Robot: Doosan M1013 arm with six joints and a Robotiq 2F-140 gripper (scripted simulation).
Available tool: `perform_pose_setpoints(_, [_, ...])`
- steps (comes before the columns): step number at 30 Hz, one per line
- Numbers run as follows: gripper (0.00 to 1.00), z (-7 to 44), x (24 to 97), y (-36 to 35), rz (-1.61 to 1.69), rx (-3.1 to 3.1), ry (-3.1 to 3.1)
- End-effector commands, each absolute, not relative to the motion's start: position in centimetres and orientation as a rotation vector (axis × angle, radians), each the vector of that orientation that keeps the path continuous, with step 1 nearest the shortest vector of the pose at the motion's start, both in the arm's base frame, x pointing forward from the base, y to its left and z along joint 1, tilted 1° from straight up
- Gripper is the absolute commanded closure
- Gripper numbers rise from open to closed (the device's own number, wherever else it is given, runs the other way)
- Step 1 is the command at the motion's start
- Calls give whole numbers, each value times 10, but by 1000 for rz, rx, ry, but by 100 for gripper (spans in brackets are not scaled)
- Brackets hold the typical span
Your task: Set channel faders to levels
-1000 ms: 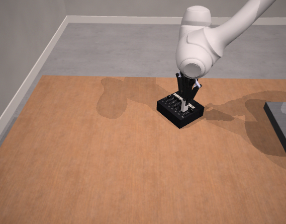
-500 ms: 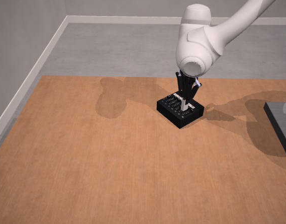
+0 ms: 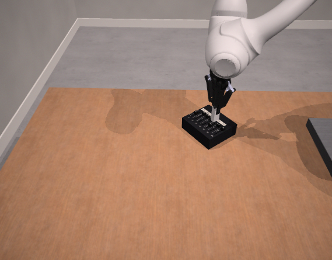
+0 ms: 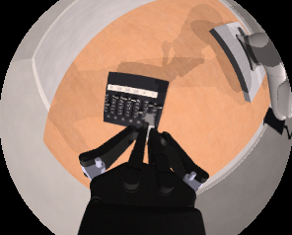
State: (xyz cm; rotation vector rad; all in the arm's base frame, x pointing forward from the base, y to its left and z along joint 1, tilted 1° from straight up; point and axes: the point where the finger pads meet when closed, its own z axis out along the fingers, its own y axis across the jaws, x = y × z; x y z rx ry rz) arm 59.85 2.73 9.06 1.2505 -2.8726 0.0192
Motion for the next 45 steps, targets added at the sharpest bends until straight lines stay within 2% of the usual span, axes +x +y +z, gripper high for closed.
perform_pose_setpoints(1, [100, 91, 599, 27, 19, 1251, -2873])
perform_pose_setpoints(12, [100, 91, 599, 27, 19, 1251, -2873])
perform_pose_setpoints(13, [0, 91, 599, 27, 19, 1251, -2873])
perform_pose_setpoints(21, [0, 97, 599, 27, 19, 1251, -2873])
perform_pose_setpoints(33, [0, 139, 599, 28, 19, 1251, -2873])
perform_pose_setpoints(45, [0, 157, 599, 28, 19, 1251, -2873])
